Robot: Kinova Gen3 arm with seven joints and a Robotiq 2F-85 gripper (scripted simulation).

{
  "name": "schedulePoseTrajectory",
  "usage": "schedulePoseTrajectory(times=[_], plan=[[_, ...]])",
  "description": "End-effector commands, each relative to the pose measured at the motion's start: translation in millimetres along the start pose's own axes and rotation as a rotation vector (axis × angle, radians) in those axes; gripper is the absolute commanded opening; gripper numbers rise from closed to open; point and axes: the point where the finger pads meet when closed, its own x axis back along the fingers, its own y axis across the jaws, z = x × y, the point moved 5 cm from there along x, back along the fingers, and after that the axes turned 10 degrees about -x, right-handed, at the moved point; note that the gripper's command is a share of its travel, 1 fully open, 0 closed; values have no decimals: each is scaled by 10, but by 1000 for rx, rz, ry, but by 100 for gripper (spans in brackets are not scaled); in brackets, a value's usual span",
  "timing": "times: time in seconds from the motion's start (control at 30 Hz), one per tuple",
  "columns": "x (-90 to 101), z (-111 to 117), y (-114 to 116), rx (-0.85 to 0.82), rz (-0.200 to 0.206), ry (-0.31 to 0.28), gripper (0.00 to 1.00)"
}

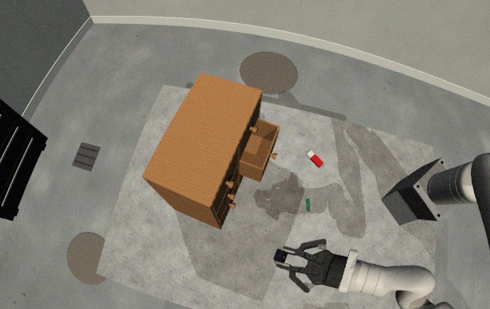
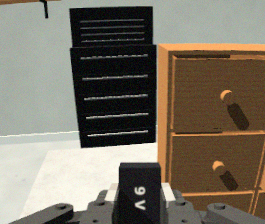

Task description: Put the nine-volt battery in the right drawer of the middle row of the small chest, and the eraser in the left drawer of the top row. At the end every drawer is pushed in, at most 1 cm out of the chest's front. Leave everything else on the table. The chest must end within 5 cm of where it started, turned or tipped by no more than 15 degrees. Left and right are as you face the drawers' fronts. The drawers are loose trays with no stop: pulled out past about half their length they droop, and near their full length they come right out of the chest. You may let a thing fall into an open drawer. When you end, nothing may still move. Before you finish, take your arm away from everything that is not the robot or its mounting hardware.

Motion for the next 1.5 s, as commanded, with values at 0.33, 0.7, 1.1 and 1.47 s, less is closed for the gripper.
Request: schedulePoseTrajectory(times=[0.33,0.7,1.1,1.47], plan=[[-18,13,24,6,-7,8,23],[-38,26,56,8,-8,10,23],[-81,54,125,8,-8,10,23],[-129,87,205,8,-8,10,23]])
